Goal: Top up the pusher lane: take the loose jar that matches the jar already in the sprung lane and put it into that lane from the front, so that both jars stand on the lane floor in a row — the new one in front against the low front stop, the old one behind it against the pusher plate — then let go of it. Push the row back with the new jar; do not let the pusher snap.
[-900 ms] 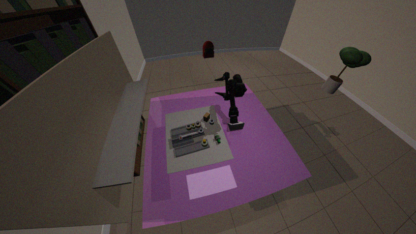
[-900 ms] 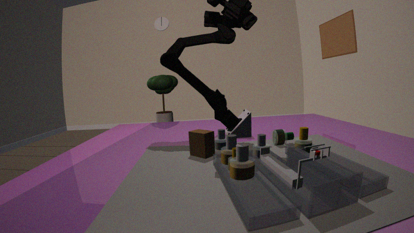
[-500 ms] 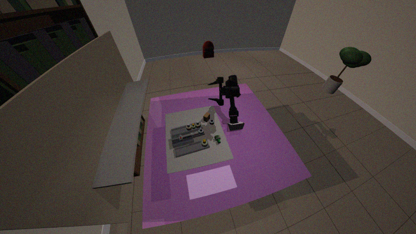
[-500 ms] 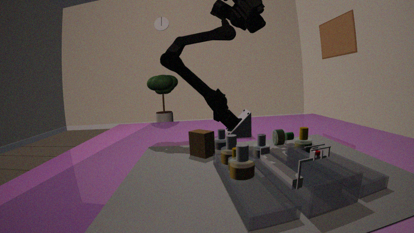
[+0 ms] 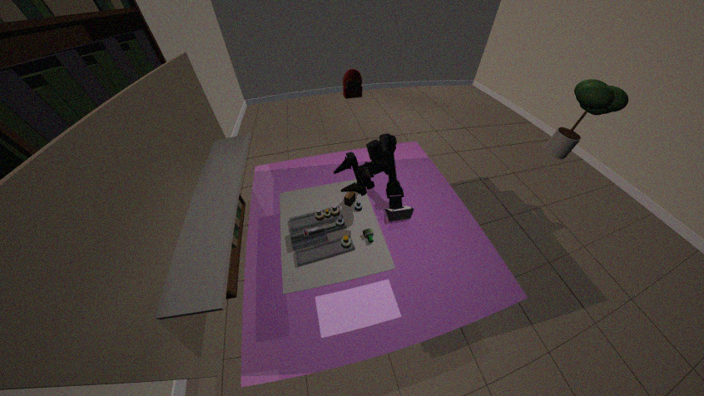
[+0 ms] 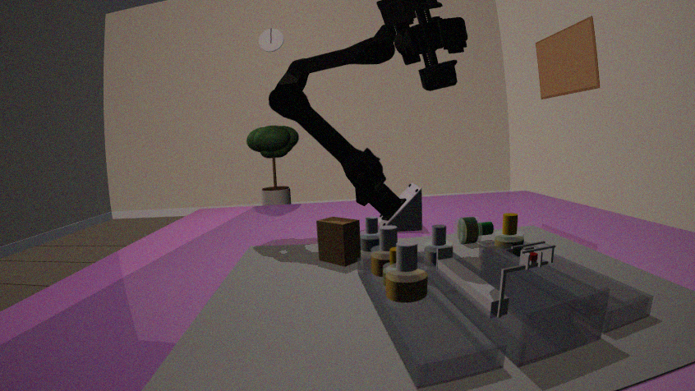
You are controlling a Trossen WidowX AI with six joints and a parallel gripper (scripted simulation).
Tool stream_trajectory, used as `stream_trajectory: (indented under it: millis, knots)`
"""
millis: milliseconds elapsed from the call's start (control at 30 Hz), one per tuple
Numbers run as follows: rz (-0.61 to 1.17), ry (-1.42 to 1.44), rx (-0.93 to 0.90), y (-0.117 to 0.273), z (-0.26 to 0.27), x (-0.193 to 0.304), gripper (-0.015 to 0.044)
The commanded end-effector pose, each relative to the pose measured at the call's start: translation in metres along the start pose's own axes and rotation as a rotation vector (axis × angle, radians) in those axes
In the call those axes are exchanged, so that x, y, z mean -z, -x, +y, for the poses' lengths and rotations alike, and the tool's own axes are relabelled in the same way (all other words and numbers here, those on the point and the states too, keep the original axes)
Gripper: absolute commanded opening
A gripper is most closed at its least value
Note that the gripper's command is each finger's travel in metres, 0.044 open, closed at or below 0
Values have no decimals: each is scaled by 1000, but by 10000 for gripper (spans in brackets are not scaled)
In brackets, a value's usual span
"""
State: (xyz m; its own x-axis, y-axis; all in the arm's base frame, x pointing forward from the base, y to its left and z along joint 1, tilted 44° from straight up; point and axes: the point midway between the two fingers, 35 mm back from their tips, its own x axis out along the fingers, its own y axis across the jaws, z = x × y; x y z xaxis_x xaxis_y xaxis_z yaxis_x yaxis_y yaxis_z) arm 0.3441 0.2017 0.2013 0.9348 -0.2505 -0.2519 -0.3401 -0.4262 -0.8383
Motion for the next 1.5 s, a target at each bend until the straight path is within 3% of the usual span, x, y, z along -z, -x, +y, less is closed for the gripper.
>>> stream_trajectory:
  millis: [0,367,767,1167,1467]
  knots:
    - [6,96,-300,-28,67,28,440]
    - [65,152,-748,-16,151,89,440]
    - [229,147,-1317,50,208,166,440]
    - [236,146,-1335,50,210,167,440]
    - [237,146,-1334,42,246,177,440]
